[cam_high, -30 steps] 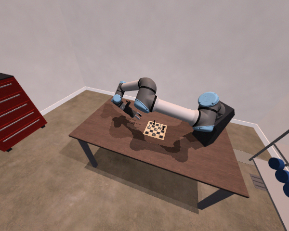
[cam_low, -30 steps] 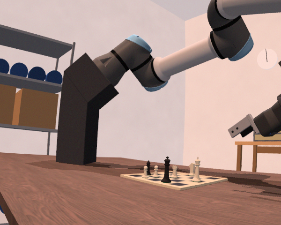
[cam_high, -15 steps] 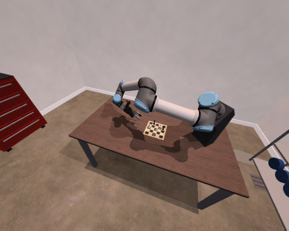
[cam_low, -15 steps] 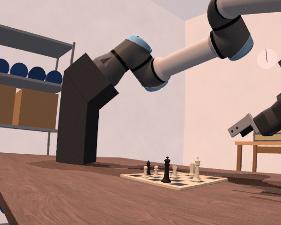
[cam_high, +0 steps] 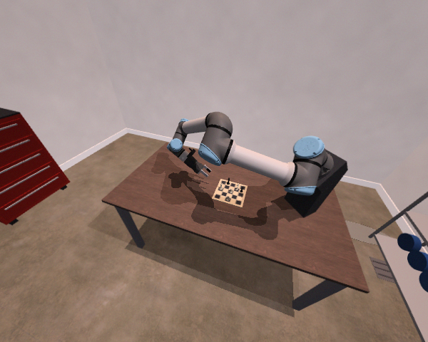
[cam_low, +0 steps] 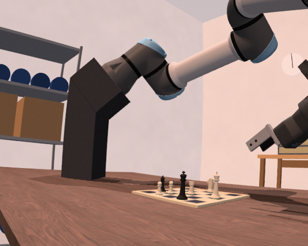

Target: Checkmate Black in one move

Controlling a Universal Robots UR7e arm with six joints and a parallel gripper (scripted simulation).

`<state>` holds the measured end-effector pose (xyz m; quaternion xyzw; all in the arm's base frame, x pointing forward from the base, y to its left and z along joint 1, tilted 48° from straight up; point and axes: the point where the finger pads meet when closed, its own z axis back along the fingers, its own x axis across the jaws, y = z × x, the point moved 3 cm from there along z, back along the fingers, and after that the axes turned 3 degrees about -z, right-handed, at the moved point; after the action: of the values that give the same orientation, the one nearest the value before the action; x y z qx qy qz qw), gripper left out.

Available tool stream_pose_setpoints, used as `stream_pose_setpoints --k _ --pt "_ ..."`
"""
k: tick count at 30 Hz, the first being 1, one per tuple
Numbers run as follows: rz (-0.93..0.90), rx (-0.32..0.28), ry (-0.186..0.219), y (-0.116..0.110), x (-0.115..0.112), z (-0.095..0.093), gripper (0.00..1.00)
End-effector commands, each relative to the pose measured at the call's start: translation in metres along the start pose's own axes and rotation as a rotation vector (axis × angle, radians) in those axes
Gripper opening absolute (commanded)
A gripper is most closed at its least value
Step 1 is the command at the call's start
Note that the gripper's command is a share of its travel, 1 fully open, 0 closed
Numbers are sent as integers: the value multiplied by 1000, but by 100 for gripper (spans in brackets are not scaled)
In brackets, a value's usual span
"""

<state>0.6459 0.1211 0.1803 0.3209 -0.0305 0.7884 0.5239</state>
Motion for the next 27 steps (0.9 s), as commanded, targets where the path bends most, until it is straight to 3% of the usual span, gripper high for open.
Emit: stream_pose_setpoints --k 1,9,11,27 --pt "-23 -59 -6 2 -9 -2 100" --pt "-61 -161 -18 7 -24 -11 100" --pt "-61 -161 -18 7 -24 -11 100" --pt "-144 -415 -53 34 -50 -42 100"
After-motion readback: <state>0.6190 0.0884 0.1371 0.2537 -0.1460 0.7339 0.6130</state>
